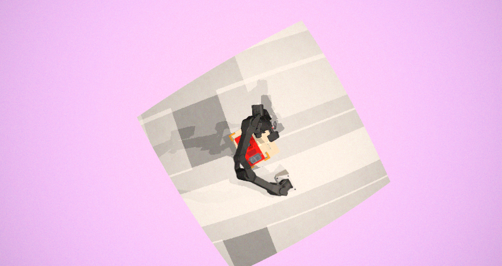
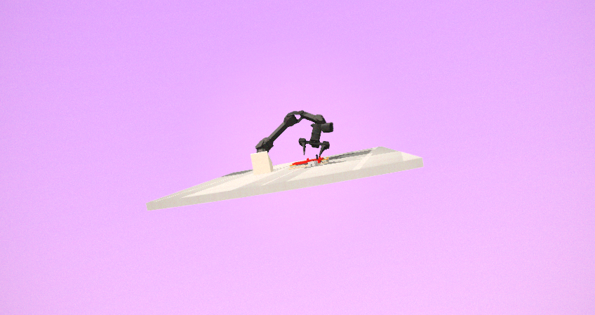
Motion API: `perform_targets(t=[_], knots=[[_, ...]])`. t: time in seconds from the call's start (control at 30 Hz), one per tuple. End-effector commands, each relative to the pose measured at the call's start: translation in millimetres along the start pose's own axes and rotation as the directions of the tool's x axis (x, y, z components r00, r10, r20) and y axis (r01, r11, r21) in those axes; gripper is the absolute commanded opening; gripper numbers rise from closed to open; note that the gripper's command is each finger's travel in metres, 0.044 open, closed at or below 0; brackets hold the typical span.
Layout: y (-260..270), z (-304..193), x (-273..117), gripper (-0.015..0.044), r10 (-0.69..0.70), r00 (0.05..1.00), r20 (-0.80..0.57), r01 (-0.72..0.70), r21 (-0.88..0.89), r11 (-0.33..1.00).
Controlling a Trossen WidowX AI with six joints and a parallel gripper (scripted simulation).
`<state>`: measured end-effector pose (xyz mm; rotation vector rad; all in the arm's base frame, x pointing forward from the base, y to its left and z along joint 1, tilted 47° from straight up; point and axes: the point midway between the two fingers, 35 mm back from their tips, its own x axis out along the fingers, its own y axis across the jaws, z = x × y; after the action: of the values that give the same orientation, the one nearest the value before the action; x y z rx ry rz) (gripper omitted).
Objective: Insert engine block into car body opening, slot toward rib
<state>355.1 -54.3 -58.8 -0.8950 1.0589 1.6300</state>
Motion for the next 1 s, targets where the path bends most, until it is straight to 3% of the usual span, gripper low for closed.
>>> perform_targets(t=[0.0,0.4,0.97], knots=[[3.4,-3.6,-2.8,0.044,-0.045,0.997,0.061,0.053,-0.126,0.991],[9.8,-12.9,-12.0,0.044,-0.172,0.964,0.202,0.245,-0.434,0.867],[18.9,-25.9,-29.0,0.044,-0.354,0.869,0.345,0.488,-0.713,0.504]])
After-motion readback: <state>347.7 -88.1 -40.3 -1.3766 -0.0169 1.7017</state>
